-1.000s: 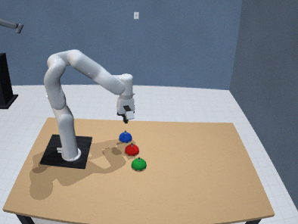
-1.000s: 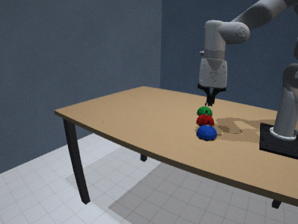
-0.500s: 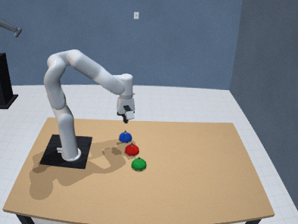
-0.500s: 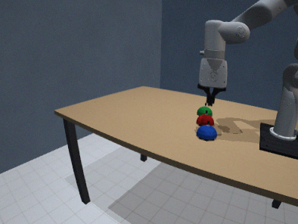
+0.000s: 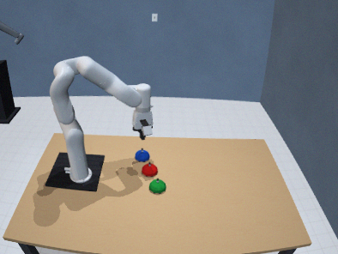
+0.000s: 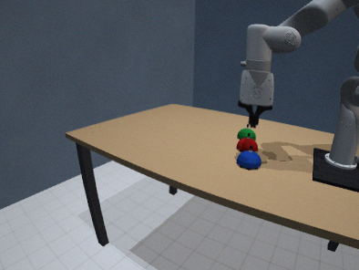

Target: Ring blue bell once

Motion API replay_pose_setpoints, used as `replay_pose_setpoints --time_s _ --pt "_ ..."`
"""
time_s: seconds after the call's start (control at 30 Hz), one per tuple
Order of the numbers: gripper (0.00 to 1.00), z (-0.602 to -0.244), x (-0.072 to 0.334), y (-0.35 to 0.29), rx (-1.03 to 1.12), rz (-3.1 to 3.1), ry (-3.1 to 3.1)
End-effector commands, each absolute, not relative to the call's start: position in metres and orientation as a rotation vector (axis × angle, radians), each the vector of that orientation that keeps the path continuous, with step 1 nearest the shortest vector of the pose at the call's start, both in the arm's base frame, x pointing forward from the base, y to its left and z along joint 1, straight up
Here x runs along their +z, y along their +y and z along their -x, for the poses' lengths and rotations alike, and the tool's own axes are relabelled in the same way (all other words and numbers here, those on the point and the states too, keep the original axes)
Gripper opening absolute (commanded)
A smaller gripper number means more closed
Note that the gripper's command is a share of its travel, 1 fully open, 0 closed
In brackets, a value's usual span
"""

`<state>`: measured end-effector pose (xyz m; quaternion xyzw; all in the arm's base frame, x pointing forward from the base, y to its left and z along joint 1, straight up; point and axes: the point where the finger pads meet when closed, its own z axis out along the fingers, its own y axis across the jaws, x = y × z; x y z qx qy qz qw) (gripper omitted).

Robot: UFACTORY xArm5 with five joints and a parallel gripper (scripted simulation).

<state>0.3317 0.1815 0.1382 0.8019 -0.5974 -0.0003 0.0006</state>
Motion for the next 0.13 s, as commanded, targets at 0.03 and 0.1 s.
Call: replay_pose_setpoints --time_s 0.03,0.1 --pt "0.00 -0.3327 0.1394 0.1820 0.001 -2.521 -1.878" --pt "0.00 -0.3327 0.1394 0.1820 0.001 -2.521 -1.878"
